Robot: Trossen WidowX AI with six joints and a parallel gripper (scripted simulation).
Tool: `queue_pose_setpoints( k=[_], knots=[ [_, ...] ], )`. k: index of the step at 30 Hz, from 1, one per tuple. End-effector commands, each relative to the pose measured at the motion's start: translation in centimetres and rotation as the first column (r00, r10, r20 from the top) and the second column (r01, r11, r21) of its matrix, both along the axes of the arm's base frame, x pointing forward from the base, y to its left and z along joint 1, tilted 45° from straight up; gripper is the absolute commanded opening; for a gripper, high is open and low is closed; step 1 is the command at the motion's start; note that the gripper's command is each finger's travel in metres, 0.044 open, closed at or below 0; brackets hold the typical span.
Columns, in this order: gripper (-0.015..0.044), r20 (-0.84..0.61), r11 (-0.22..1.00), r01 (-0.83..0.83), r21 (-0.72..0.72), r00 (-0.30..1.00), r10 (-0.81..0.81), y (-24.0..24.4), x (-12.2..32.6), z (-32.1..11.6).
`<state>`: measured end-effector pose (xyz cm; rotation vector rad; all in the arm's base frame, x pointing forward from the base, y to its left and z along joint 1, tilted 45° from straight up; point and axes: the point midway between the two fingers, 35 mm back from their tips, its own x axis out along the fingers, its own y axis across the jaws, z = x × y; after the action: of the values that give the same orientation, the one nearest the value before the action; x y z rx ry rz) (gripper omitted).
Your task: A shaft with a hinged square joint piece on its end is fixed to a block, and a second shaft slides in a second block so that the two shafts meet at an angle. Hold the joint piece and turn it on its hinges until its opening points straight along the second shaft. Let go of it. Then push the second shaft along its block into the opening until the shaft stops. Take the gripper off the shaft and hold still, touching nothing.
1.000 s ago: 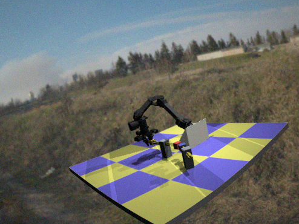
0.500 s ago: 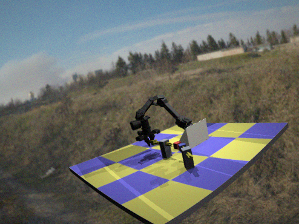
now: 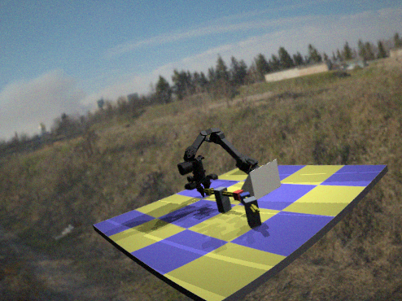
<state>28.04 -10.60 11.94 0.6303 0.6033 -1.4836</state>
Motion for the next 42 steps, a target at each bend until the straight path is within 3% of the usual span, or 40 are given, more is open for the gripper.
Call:
queue_pose_setpoints(
  k=[1,42],
  knots=[
    [0.0,0.002,1.0,0.0,-0.001,1.0,0.0,0.4,0.0,-0.5],
    [0.0,0.001,1.0,0.001,-0.002,1.0,-0.001,4.1,0.1,-4.2]
  ],
)
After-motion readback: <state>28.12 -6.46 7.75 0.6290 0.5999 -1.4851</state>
